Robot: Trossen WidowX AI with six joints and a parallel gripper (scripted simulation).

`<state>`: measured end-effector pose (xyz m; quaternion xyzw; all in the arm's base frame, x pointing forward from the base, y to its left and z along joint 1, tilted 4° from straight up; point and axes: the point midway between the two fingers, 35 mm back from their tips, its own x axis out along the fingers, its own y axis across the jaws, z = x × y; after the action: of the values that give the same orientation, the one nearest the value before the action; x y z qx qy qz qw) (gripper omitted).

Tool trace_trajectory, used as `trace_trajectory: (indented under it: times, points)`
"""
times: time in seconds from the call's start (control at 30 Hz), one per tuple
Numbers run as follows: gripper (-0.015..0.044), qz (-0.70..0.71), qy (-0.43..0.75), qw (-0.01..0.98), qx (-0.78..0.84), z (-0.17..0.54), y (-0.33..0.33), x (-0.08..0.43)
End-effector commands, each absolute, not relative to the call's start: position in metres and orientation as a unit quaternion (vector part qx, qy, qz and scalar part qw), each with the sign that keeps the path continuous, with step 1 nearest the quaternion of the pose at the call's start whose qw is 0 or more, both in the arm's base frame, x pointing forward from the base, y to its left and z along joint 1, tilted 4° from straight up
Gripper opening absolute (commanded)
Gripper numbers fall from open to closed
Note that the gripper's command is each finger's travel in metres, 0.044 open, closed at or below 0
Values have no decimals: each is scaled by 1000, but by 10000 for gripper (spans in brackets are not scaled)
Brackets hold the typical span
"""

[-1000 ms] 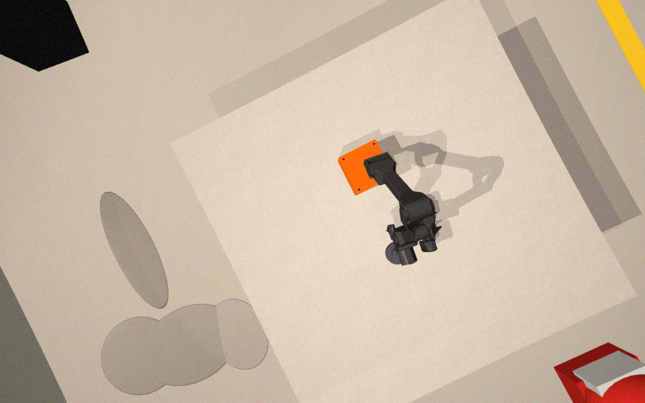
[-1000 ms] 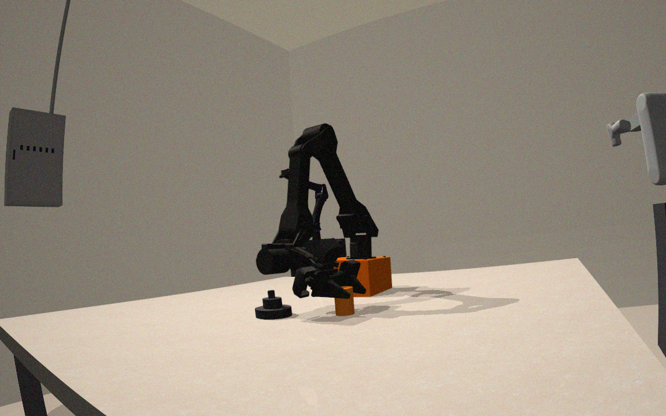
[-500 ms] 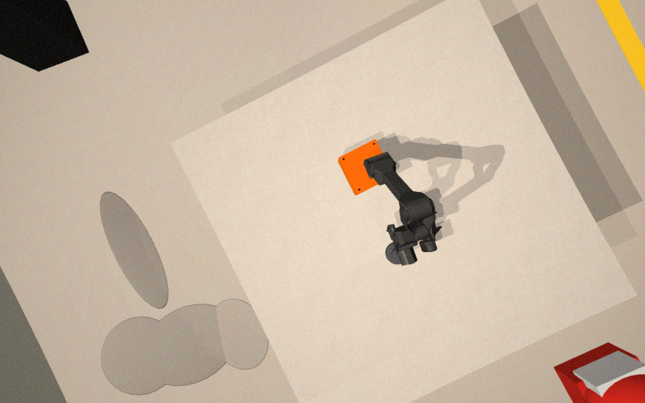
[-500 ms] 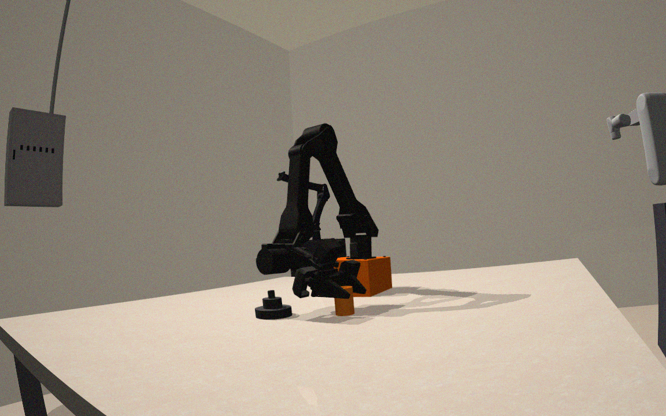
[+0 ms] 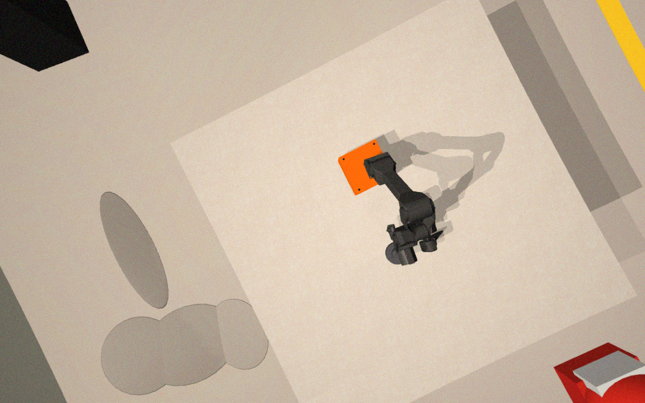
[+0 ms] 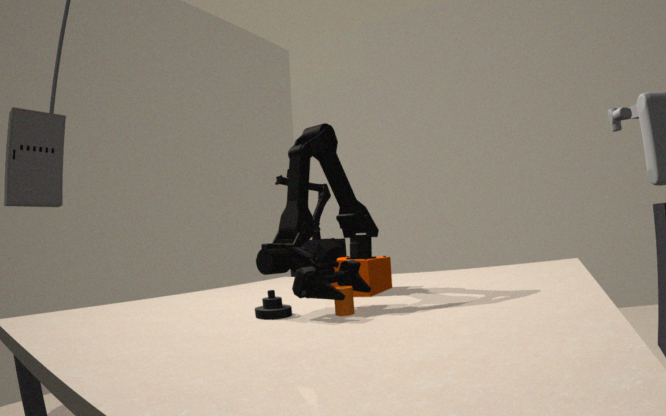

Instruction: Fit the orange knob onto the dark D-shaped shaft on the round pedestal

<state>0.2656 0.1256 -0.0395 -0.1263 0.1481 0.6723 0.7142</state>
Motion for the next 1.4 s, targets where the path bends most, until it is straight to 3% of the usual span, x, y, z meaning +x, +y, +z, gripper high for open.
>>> trace_trajectory:
  times: [0.0,0.27,0.47,0.63,0.83,1.37]
  points:
    - [440,672,148,715,-126,-39,126,266]
    - [440,672,148,714,-127,33,122,269]
    - [440,673,155,712,-130,40,122,268]
    - [440,659,322,637,-238,28,131,265]
    - [440,543,483,545,-419,50,120,266]
    - [440,484,521,543,-446,62,116,268]
